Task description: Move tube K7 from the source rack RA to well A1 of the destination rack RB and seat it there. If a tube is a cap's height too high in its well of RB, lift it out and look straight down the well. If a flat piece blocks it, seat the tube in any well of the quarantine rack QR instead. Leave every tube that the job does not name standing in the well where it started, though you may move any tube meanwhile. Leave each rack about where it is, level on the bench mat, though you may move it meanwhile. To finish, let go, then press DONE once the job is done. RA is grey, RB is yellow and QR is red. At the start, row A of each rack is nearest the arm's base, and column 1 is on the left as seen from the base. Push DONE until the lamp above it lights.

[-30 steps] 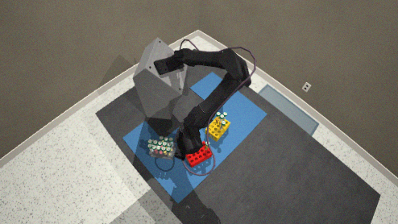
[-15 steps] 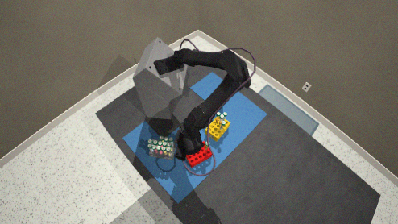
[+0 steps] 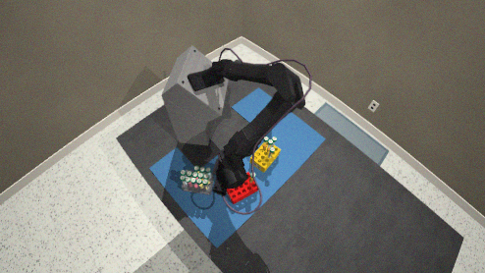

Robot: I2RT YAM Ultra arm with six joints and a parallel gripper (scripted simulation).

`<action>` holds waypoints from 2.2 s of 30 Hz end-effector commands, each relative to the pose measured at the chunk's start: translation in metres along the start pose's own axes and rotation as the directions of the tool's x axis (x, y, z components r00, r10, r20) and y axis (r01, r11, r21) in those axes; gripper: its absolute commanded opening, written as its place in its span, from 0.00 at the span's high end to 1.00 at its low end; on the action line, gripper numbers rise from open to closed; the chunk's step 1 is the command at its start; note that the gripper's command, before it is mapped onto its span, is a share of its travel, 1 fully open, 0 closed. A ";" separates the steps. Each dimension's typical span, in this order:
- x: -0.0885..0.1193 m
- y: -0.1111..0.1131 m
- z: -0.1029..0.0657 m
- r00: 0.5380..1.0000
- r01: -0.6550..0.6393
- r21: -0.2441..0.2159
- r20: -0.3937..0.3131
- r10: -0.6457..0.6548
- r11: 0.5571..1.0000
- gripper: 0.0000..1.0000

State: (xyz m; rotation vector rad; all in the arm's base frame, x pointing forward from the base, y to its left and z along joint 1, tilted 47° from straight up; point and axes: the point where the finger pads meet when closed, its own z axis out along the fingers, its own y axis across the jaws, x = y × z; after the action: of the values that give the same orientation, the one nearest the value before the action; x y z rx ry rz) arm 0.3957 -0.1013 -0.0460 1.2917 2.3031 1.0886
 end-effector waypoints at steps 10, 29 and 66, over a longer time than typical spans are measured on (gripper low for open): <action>-0.001 -0.012 0.005 0.999 -0.031 0.017 0.013 0.031 0.999 1.00; -0.007 -0.009 0.012 0.999 -0.023 0.011 0.024 0.023 1.000 1.00; -0.004 -0.002 0.011 1.000 -0.008 0.002 0.018 0.008 1.000 0.70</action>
State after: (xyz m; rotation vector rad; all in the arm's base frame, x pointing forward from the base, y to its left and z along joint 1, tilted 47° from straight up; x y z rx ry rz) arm 0.4033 -0.0943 -0.0554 1.2898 2.3009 1.0892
